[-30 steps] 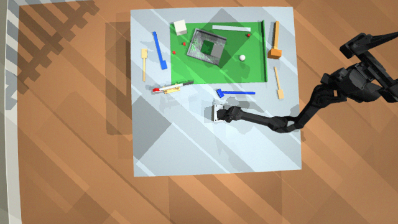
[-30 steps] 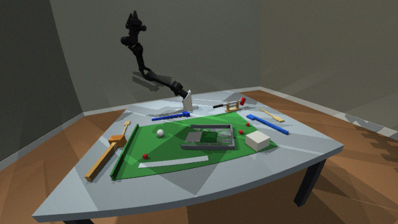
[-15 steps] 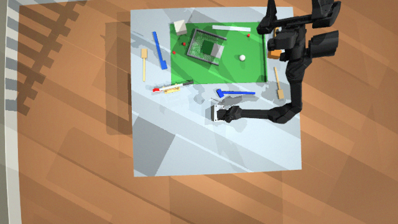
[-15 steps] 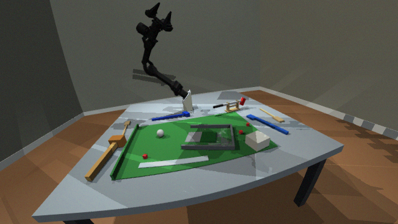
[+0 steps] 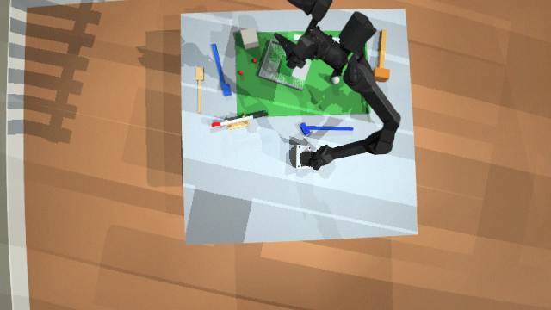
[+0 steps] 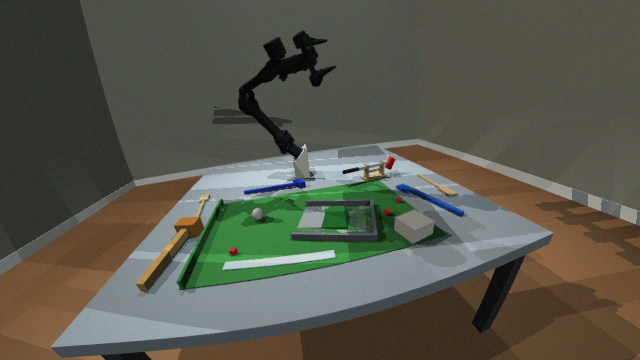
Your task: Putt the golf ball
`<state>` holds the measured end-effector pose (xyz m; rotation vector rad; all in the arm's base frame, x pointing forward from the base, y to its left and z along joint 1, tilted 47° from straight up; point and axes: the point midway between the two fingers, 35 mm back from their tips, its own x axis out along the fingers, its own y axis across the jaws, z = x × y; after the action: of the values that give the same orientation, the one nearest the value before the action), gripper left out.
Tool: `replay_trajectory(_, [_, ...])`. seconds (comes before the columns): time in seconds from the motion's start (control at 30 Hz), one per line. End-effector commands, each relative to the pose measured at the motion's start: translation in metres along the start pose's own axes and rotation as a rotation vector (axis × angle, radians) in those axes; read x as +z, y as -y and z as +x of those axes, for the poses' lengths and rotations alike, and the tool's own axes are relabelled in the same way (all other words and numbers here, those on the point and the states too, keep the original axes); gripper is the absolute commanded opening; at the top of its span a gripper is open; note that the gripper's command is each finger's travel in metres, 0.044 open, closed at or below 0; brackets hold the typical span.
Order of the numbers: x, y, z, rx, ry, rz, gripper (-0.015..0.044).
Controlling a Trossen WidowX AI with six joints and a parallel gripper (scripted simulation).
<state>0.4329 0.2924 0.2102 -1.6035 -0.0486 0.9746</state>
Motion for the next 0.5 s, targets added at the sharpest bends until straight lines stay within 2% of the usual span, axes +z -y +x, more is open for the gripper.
replay_trajectory(0.0, [-0.011, -0.055, 0.028, 0.167, -0.059, 0.087, 0.044])
replay_trajectory(0.23, [-0.03, -0.169, 0.058, 0.491, -0.212, 0.234, 0.044])
replay_trajectory(0.47, [-0.046, -0.284, 0.053, 0.812, -0.417, 0.333, 0.044])
